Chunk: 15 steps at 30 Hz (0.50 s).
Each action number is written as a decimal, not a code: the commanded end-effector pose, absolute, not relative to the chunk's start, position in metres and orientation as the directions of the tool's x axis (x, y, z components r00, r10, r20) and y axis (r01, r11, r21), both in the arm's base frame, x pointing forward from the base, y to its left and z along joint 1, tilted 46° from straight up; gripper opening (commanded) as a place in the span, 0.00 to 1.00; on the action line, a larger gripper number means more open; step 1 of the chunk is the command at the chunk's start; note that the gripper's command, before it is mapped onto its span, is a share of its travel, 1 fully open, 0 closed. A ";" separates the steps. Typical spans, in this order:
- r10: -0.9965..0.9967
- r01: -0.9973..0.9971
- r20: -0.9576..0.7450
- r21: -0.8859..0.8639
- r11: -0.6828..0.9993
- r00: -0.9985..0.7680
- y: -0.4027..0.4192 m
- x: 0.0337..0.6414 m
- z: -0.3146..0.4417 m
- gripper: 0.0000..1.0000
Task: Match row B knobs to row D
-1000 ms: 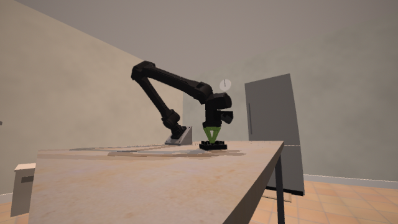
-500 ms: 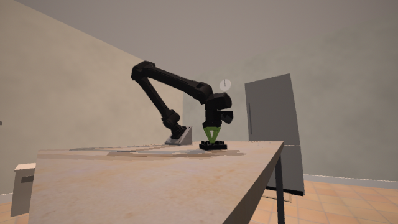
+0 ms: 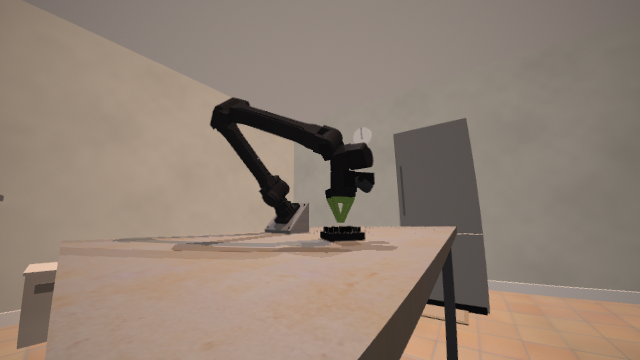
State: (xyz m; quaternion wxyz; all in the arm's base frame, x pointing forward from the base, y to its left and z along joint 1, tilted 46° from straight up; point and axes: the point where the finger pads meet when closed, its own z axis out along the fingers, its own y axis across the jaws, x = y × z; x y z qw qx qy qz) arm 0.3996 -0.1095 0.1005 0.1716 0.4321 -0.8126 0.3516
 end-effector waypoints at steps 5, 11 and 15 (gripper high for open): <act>-0.593 -0.788 0.528 -0.490 0.372 -0.608 -0.088 0.418 0.135 0.19; -0.593 -0.790 0.530 -0.488 0.372 -0.606 -0.088 0.416 0.133 0.19; -0.593 -0.789 0.529 -0.489 0.372 -0.607 -0.088 0.416 0.133 0.19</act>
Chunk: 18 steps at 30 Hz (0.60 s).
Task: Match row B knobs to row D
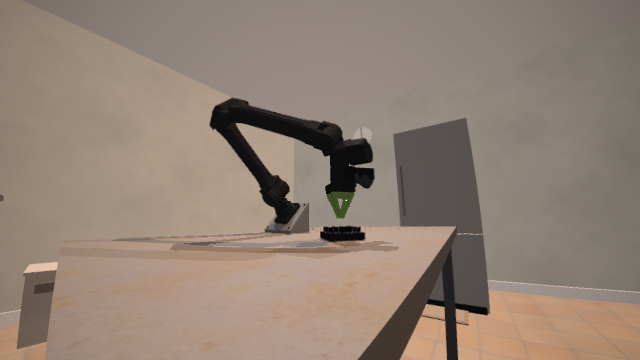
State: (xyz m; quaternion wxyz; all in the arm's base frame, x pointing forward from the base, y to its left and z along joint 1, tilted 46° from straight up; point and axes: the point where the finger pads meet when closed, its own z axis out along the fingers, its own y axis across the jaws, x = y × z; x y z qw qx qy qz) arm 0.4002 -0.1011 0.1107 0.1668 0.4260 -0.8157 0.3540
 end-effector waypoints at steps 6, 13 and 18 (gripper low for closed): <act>-0.593 -0.790 0.530 -0.488 0.372 -0.606 -0.088 0.416 0.133 0.19; -0.550 -0.719 0.473 -0.543 0.433 -0.688 -0.086 0.418 0.137 0.19; -0.491 -0.628 0.402 -0.599 0.498 -0.773 -0.086 0.418 0.138 0.19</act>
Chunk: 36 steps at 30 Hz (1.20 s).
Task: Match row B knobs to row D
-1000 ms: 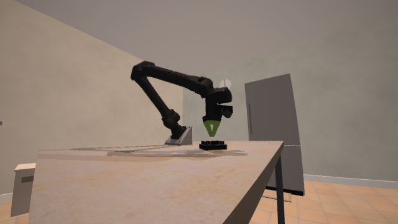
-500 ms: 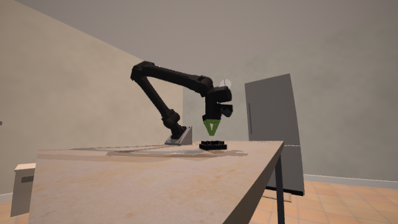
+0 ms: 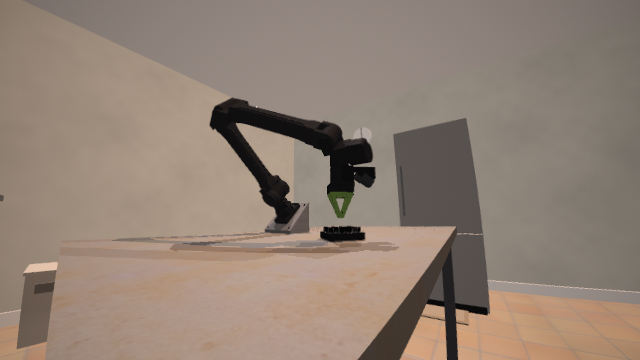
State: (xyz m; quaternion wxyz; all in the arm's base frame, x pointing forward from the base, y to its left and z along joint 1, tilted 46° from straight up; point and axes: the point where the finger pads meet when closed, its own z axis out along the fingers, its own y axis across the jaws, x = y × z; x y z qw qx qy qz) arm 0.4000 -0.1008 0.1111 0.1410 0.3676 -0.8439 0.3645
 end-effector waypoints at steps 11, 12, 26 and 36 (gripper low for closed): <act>-0.377 -0.453 0.268 -0.669 0.589 -0.887 -0.084 0.418 0.140 0.19; -0.366 -0.436 0.255 -0.674 0.596 -0.895 -0.084 0.418 0.140 0.19; -0.197 -0.186 0.069 -0.718 0.671 -0.978 -0.082 0.419 0.142 0.19; -0.062 0.010 -0.073 -0.718 0.696 -0.995 -0.080 0.419 0.143 0.19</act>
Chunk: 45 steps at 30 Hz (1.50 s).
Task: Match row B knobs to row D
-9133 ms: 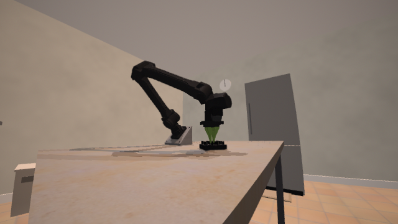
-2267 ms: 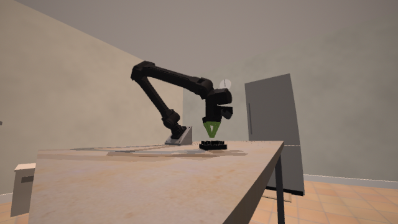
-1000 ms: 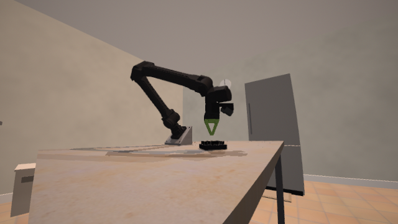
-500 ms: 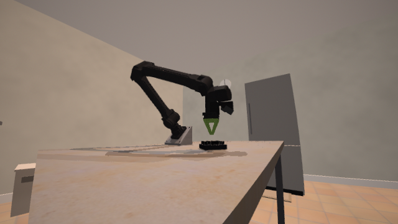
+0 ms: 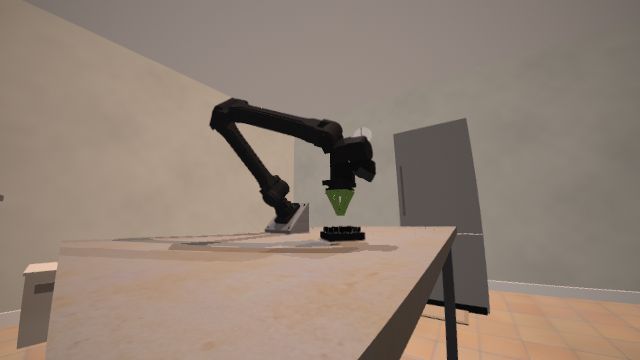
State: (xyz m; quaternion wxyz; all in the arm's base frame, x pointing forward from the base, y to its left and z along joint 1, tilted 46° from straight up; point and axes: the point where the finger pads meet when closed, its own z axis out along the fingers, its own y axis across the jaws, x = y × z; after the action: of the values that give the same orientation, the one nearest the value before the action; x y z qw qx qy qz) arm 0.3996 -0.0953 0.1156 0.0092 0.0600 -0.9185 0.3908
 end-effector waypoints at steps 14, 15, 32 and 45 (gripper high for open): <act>0.123 0.271 -0.259 -0.673 0.688 -0.958 -0.078 0.419 0.145 0.19; 0.137 0.290 -0.272 -0.668 0.685 -0.952 -0.078 0.419 0.145 0.19; 0.349 0.579 -0.472 -0.546 0.605 -0.810 -0.075 0.418 0.148 0.19; 0.487 0.760 -0.591 -0.414 0.501 -0.643 -0.074 0.418 0.150 0.19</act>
State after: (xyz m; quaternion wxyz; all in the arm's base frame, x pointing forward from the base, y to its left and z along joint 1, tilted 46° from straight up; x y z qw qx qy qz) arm 0.3999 -0.0888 0.1219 -0.1543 -0.3277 -0.8601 0.3592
